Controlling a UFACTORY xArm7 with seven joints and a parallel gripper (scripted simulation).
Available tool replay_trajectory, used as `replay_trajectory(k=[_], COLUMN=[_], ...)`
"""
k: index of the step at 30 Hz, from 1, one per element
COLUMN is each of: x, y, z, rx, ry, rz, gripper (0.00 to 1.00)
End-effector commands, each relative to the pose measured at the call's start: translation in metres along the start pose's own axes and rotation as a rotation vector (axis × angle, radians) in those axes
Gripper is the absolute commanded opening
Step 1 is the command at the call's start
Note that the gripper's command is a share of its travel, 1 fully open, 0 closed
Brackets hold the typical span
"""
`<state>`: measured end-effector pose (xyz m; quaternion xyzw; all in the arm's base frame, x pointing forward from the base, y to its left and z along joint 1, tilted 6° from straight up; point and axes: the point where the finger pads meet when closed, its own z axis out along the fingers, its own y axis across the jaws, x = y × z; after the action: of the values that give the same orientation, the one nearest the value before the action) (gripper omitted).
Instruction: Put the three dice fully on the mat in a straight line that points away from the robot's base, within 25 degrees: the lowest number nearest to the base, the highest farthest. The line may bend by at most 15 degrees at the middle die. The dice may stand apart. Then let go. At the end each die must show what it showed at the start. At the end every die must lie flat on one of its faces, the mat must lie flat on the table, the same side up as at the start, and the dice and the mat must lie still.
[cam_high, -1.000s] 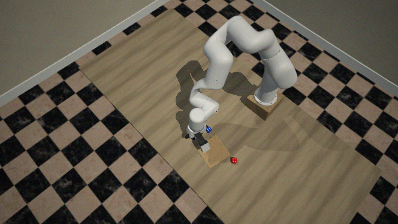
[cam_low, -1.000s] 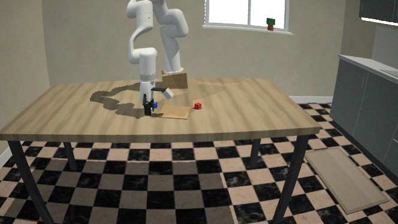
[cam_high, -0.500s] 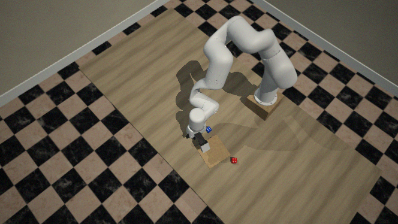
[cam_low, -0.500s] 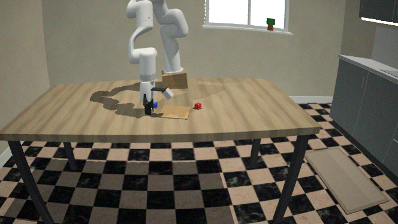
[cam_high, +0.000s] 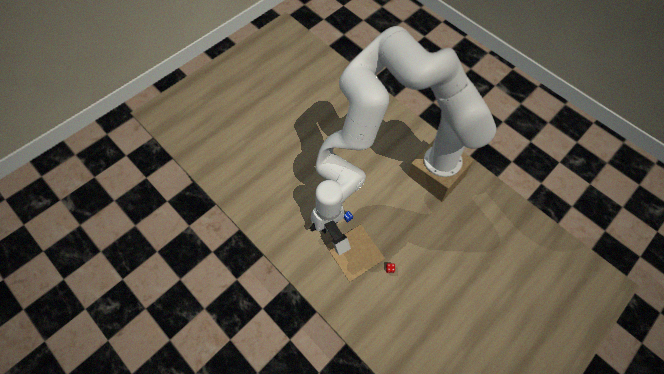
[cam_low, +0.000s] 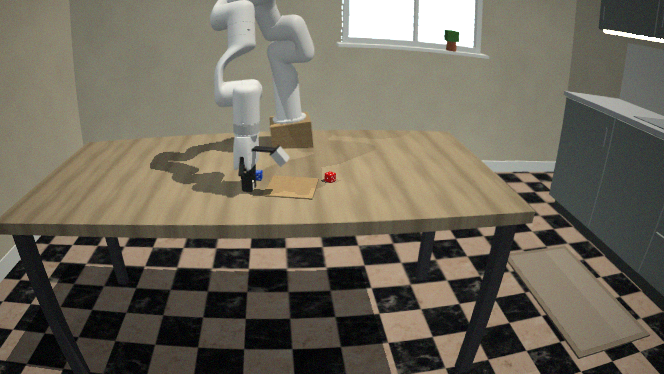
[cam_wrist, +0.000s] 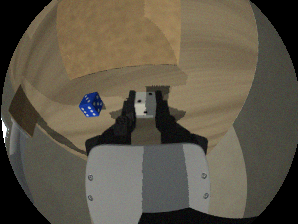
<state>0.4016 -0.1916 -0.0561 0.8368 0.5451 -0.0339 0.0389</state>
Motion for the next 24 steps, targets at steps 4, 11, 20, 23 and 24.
replay_trajectory(k=[4,11,20,23,24], x=[0.0,0.0,0.0,0.0,0.0], y=[0.002,0.002,0.002,0.001,0.001], z=[-0.001,-0.001,-0.012,-0.029,-0.036], rx=[-0.004,-0.004,-0.004,-0.004,-0.004], ry=[0.0,0.0,0.0,0.0,0.0], rz=[0.0,0.0,0.0,0.0,0.0], gripper=[0.21,0.21,0.21,0.21,0.21])
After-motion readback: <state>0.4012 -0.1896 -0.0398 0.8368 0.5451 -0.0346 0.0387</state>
